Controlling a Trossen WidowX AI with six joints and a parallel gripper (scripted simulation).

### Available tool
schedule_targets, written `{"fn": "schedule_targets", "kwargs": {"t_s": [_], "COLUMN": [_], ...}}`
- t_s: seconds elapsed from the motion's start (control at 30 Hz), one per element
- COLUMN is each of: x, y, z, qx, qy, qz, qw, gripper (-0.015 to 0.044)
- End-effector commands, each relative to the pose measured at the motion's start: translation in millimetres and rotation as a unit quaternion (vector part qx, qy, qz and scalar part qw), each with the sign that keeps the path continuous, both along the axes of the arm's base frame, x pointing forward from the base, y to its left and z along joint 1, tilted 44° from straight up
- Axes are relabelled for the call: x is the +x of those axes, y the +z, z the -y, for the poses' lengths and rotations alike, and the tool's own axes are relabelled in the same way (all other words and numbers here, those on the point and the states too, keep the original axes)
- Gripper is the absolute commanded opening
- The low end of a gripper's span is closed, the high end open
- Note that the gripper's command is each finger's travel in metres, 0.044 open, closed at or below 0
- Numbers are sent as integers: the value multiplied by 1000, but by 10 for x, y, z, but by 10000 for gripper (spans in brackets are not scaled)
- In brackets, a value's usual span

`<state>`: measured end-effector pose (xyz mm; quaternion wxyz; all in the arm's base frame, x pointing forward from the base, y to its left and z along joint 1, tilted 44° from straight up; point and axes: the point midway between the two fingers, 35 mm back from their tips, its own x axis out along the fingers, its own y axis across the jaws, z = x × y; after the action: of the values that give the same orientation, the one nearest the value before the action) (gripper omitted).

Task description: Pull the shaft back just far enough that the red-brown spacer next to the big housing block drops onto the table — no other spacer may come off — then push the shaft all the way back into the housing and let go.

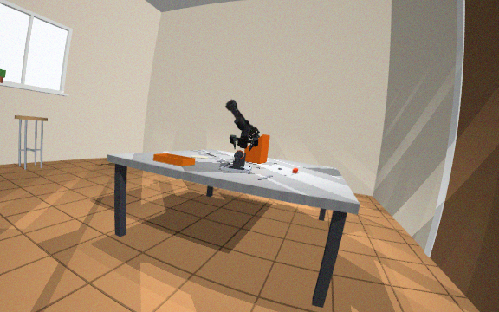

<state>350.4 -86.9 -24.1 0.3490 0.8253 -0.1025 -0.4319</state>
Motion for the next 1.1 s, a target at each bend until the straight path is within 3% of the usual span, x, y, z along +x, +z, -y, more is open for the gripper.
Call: {"fn": "schedule_targets", "kwargs": {"t_s": [0.0, 1.07], "x": [-7, -92], "y": [-11, -1], "z": [4, 8], "qx": [0, 0], "qy": [-3, -3], "qz": [0, -1], "qw": [1000, 1000], "gripper": [440, 440]}}
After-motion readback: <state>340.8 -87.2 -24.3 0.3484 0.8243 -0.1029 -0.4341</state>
